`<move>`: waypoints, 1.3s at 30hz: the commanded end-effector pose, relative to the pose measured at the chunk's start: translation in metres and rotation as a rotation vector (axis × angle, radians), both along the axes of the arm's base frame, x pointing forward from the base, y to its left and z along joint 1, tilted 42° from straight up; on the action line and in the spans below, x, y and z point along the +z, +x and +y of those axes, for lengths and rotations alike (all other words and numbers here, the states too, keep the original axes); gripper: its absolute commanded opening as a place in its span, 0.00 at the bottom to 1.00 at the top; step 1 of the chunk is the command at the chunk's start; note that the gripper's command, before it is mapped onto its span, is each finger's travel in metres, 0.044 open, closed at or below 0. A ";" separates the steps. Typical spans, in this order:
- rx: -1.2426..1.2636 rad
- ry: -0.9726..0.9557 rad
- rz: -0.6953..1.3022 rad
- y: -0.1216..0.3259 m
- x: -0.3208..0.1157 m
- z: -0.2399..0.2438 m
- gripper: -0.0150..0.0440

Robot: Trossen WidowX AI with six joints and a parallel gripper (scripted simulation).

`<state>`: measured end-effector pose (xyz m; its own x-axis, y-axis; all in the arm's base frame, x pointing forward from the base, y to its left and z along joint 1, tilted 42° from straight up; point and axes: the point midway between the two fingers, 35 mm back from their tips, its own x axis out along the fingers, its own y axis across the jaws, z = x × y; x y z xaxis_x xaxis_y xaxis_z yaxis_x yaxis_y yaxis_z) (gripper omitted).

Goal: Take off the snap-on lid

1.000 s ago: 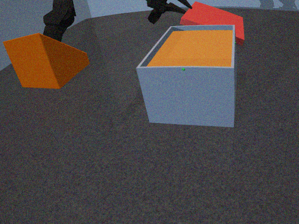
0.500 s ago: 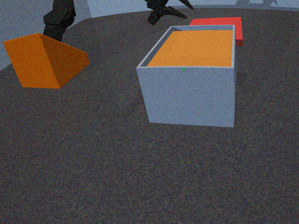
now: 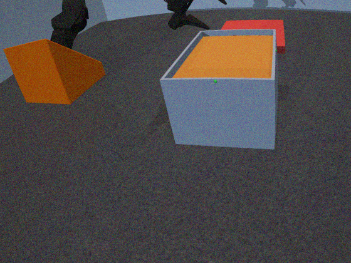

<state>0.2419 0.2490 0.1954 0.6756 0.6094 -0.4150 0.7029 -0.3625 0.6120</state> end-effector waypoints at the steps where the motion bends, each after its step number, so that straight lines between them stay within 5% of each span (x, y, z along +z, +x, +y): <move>1: -0.004 0.005 -0.002 -0.010 0.000 -0.004 1.00; 39: -0.004 0.006 0.001 -0.054 0.016 -0.031 1.00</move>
